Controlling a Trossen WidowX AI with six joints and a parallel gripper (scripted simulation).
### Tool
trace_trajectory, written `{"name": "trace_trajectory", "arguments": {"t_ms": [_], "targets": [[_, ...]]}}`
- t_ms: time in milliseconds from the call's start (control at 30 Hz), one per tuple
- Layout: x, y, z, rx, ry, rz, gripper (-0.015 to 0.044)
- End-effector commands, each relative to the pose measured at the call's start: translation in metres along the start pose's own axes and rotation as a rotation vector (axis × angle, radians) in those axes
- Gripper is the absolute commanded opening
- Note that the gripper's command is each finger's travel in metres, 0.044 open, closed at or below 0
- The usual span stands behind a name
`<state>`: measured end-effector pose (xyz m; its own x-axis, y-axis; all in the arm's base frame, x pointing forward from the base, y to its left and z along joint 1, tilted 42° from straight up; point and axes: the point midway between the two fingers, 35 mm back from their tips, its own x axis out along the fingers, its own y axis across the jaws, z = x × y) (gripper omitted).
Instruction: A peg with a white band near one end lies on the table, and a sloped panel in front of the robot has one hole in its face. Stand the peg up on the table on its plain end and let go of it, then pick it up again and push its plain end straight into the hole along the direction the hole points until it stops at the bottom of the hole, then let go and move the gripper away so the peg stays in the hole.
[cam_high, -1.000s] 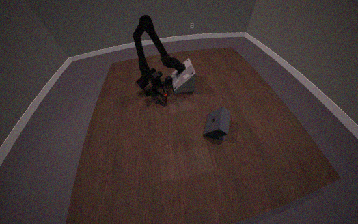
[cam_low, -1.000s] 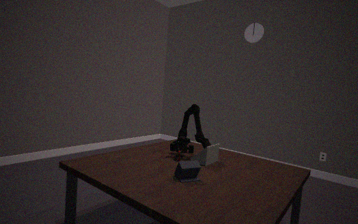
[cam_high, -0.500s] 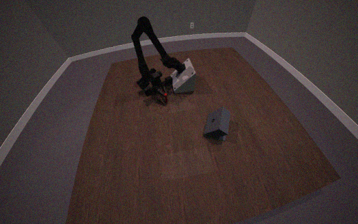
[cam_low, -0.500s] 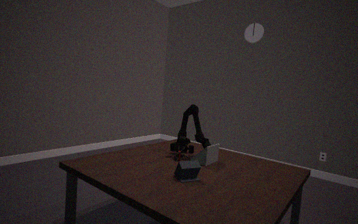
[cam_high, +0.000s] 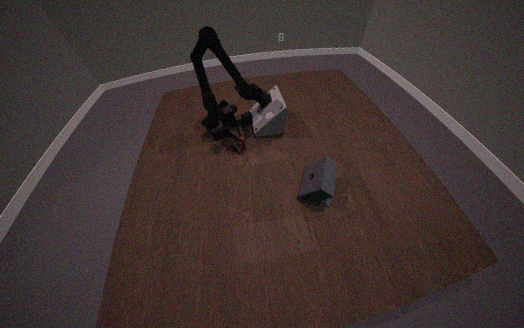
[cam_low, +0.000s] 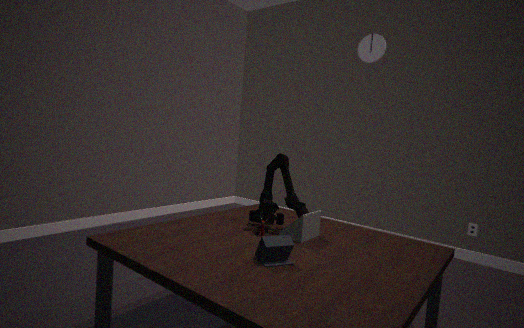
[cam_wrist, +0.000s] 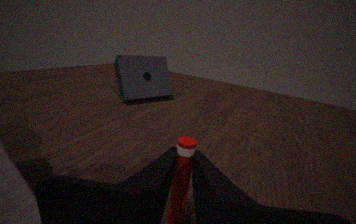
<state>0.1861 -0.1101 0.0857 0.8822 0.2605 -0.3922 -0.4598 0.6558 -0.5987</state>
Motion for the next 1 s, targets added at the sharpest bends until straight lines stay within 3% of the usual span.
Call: {"name": "trace_trajectory", "arguments": {"t_ms": [0, 500, 633, 967], "targets": [[-0.0011, 0.0002, -0.0021, 0.0, 0.001, 0.0, 0.0049], [-0.0028, 0.0007, -0.0033, -0.001, -0.026, -0.003, 0.0049], [-0.0019, 0.0005, -0.0013, -0.001, -0.029, -0.003, 0.013], [-0.0019, 0.0005, -0.0013, -0.001, -0.029, -0.003, 0.013]]}}
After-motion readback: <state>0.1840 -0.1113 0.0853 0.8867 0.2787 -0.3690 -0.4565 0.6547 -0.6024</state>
